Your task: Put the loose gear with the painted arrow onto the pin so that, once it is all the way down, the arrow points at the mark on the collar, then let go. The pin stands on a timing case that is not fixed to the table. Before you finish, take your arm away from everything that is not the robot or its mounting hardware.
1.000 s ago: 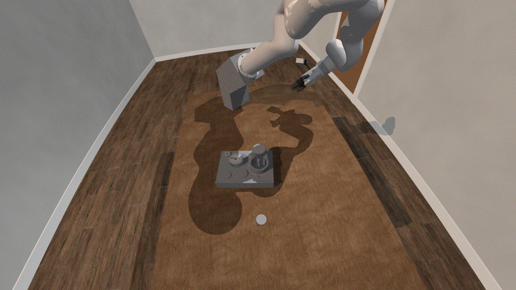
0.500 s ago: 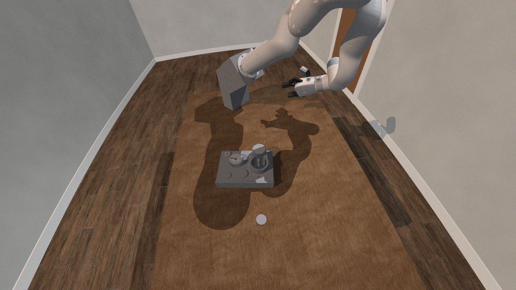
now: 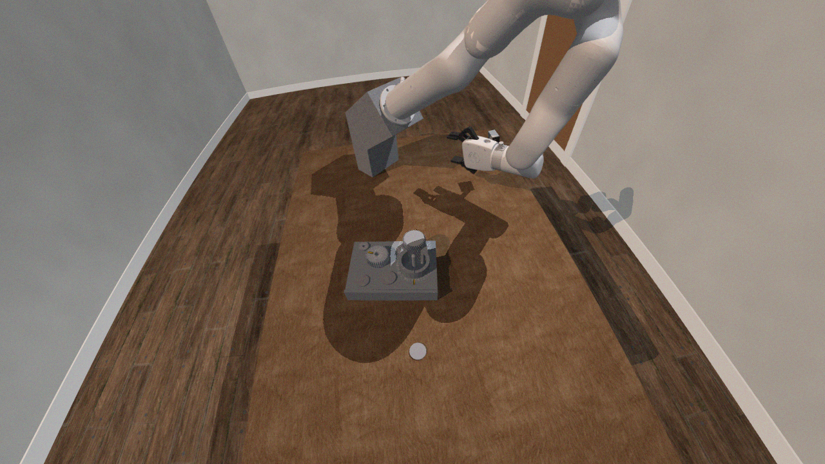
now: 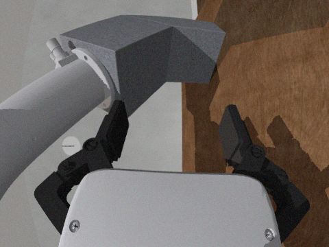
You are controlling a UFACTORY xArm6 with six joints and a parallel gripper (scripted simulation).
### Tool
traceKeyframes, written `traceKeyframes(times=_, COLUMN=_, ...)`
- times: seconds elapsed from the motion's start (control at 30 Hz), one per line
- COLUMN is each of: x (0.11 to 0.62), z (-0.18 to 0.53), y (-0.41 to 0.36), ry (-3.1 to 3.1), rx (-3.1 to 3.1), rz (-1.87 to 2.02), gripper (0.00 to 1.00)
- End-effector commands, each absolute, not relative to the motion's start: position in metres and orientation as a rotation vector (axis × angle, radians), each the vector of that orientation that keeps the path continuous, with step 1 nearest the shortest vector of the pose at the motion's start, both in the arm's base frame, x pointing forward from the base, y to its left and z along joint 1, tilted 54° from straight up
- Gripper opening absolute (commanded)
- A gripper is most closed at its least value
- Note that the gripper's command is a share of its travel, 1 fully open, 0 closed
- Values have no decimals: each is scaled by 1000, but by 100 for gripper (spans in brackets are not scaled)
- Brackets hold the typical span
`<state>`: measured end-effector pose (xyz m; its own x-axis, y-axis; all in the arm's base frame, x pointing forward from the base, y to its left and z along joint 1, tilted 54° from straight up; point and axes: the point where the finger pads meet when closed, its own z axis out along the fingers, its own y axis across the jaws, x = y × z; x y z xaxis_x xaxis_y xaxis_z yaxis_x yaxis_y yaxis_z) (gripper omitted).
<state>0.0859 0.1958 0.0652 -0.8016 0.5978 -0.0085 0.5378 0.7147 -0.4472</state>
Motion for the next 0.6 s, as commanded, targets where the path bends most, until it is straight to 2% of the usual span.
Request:
traceKeyframes(times=0.0, x=93, z=61, y=197, ry=-2524, rx=-1202, rz=611, gripper=100)
traceKeyframes(times=0.57, x=146, z=59, y=210, ry=-1785, rx=-1789, rz=390, gripper=100)
